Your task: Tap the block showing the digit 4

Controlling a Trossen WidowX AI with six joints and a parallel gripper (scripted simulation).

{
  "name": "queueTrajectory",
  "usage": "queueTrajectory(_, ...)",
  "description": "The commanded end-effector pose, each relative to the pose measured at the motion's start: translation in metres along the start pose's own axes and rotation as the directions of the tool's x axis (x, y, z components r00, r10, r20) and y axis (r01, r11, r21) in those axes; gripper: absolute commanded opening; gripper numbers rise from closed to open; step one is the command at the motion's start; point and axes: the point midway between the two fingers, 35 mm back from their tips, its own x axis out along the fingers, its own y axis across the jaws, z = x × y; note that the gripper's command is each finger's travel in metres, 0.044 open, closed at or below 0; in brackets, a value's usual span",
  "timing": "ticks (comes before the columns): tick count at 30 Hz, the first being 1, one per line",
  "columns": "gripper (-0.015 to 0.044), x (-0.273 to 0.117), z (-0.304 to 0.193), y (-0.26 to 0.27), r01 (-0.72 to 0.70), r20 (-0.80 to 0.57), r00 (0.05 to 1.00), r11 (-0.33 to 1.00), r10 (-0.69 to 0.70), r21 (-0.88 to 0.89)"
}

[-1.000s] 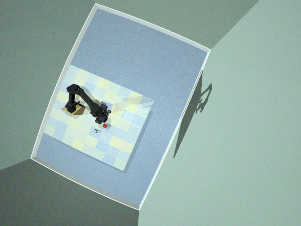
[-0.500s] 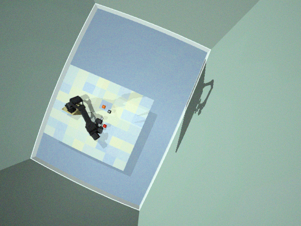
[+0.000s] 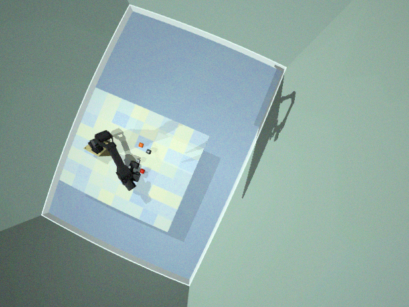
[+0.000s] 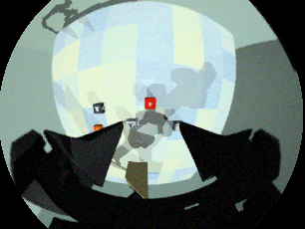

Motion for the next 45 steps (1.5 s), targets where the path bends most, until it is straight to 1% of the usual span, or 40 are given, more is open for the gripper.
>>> queueTrajectory(1,0.0374,0.005,0.0,-0.001,-0.002,-0.004,1.0,1.0,0.002,0.001)
queueTrajectory(2,0.0348,0.015,0.001,-0.001,-0.001,-0.004,1.0,1.0,0.001,0.001)
queueTrajectory(5,0.0269,0.069,0.0,-0.001,-0.004,-0.004,1.0,1.0,0.004,0.001)
queueTrajectory(6,0.0242,0.079,-0.001,0.0,-0.005,-0.004,1.0,1.0,0.005,0.001)
queueTrajectory(14,0.0032,0.082,-0.001,0.0,-0.006,-0.004,1.0,1.0,0.006,0.001)
queueTrajectory(15,0.002,0.082,-0.001,0.0,-0.006,-0.004,1.0,1.0,0.006,0.001)
queueTrajectory(24,0.002,0.083,-0.001,0.0,-0.006,-0.004,1.0,1.0,0.006,0.001)
queueTrajectory(45,0.002,0.113,-0.001,0.001,-0.007,-0.004,1.0,1.0,0.007,0.001)
